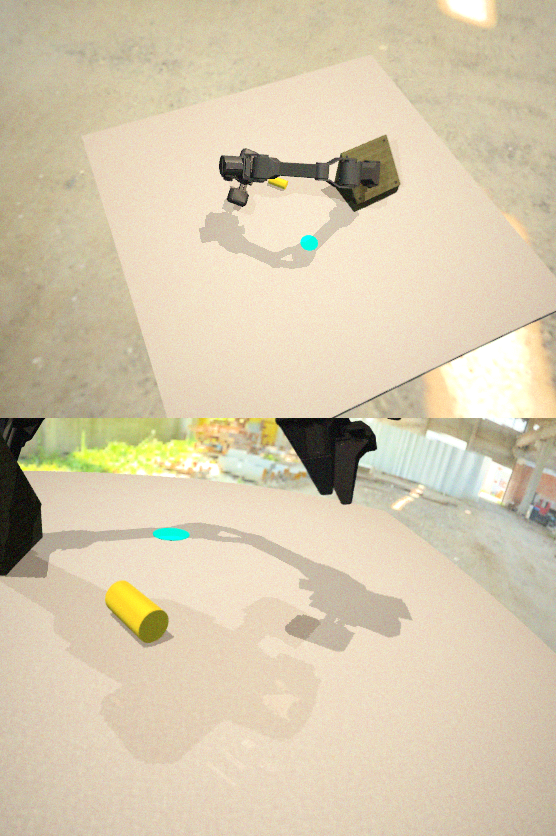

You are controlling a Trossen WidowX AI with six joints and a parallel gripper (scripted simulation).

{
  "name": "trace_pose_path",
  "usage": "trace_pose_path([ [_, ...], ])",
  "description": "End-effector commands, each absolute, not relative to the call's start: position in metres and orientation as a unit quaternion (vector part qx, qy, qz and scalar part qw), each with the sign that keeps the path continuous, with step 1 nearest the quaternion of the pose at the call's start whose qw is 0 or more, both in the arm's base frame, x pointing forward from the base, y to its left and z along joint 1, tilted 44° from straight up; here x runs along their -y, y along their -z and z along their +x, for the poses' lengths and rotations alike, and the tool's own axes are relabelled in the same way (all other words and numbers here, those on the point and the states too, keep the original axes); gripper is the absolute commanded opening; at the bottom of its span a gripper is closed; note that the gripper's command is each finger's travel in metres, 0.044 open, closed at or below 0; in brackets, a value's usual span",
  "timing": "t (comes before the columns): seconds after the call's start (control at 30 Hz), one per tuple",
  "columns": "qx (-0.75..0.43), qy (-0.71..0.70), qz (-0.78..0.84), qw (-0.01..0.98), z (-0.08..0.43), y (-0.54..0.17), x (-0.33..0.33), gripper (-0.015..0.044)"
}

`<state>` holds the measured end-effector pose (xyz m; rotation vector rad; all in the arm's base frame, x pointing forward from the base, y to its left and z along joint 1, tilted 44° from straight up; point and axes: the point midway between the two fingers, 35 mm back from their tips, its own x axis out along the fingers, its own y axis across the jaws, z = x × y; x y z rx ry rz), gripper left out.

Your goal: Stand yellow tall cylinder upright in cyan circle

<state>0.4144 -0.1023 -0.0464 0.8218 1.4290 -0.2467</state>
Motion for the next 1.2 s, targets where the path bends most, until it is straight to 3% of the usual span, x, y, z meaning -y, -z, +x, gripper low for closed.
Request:
trace_pose_path([
  [0.0,-0.666,0.104,0.388,0.629,0.376,0.065,0.122,0.0309],
  [0.5,-0.713,0.049,0.498,0.491,0.260,0.092,0.146,0.0309],
  [0.73,-0.713,0.045,0.504,0.486,0.256,0.095,0.145,0.0309],
  [0.97,-0.712,0.043,0.505,0.485,0.256,0.167,0.077,0.0309],
  [1.17,-0.713,0.042,0.505,0.485,0.254,0.173,0.070,0.0309],
])
